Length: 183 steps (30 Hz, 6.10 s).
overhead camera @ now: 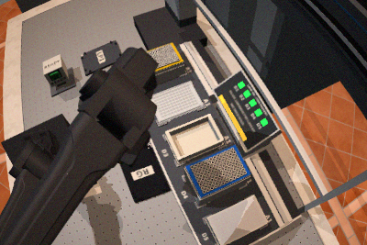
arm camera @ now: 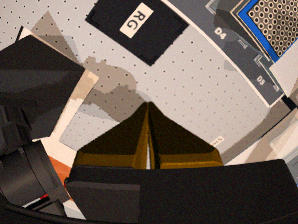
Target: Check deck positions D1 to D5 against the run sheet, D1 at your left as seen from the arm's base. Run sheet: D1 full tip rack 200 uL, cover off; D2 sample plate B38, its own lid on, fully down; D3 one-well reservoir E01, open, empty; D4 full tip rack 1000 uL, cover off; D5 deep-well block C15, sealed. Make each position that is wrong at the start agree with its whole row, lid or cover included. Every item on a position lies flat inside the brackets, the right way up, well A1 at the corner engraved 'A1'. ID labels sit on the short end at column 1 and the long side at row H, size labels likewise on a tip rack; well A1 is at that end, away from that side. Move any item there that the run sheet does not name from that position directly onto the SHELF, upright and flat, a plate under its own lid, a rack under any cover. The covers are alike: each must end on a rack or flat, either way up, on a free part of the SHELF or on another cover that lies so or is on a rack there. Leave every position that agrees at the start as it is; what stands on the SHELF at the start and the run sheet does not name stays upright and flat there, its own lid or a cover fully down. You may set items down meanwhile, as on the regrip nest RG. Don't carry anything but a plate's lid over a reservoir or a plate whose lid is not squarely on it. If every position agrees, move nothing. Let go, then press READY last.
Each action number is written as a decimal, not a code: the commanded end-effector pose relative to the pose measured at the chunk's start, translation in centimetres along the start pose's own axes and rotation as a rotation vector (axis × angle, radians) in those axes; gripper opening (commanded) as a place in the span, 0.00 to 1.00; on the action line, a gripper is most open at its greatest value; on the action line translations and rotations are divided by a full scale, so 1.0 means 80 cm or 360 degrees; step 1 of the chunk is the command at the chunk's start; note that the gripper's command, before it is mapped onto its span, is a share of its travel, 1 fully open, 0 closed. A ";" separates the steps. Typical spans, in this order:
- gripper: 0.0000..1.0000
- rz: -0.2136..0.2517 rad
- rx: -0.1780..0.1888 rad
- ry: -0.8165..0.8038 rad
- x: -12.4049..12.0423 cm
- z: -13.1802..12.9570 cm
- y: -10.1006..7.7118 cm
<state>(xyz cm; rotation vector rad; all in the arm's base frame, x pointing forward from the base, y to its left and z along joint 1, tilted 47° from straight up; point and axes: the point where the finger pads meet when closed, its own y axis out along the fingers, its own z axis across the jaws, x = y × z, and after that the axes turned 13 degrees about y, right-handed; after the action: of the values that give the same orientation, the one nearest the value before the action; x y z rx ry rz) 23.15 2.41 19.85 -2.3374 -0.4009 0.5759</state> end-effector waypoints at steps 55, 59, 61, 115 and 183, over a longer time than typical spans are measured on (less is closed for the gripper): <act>0.00 -0.0087 0.0012 -0.1070 0.151 0.260 -0.024; 0.00 -0.0088 0.0013 -0.1121 0.162 0.283 -0.024; 0.00 -0.0088 0.0014 -0.1122 0.167 0.295 -0.024; 0.00 -0.0054 0.0019 -0.1405 0.101 0.443 -0.010; 0.00 0.0009 0.0020 -0.1425 0.016 0.484 0.090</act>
<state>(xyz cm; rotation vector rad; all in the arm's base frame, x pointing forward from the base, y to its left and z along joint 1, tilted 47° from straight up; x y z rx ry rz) 5.36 18.54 -10.60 -1.9628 -0.7608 1.6201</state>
